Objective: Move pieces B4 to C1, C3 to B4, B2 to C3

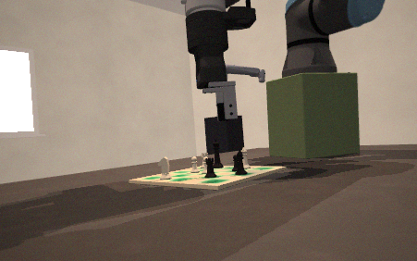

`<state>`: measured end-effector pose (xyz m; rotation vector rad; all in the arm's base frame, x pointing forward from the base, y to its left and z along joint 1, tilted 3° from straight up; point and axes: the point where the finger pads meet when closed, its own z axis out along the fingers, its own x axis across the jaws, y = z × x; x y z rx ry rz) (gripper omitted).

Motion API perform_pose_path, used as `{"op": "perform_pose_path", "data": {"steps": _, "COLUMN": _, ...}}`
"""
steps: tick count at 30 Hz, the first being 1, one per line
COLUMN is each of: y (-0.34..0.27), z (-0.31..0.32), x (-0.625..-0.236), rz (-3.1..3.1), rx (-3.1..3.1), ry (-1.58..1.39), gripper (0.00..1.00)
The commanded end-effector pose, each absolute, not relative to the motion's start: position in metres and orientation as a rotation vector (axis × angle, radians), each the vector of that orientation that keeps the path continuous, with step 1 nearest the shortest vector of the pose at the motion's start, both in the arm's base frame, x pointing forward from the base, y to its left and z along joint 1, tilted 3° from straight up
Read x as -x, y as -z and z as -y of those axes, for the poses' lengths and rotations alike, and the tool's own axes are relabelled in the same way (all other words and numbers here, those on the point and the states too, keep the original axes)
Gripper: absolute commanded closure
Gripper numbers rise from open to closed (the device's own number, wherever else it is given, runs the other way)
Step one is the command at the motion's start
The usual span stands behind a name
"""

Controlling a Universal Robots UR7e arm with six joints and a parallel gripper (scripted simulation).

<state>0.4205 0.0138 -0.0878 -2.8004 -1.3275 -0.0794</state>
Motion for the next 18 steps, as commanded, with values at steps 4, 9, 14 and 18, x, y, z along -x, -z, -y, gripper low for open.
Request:
{"op": "perform_pose_path", "data": {"steps": 4, "y": 0.09, "z": -0.001, "x": -0.422, "rz": 0.825, "rx": 2.988, "ry": 0.065, "gripper": 0.0}}
{"op": "perform_pose_path", "data": {"steps": 9, "y": 0.092, "z": 0.01, "x": -0.423, "rz": 0.441, "rx": 3.063, "ry": 0.056, "gripper": 0.0}}
{"op": "perform_pose_path", "data": {"steps": 14, "y": 0.094, "z": 0.02, "x": -0.424, "rz": 0.093, "rx": 3.09, "ry": 0.048, "gripper": 0.0}}
{"op": "perform_pose_path", "data": {"steps": 18, "y": 0.095, "z": 0.024, "x": -0.425, "rz": -0.028, "rx": 3.09, "ry": 0.045, "gripper": 0.0}}
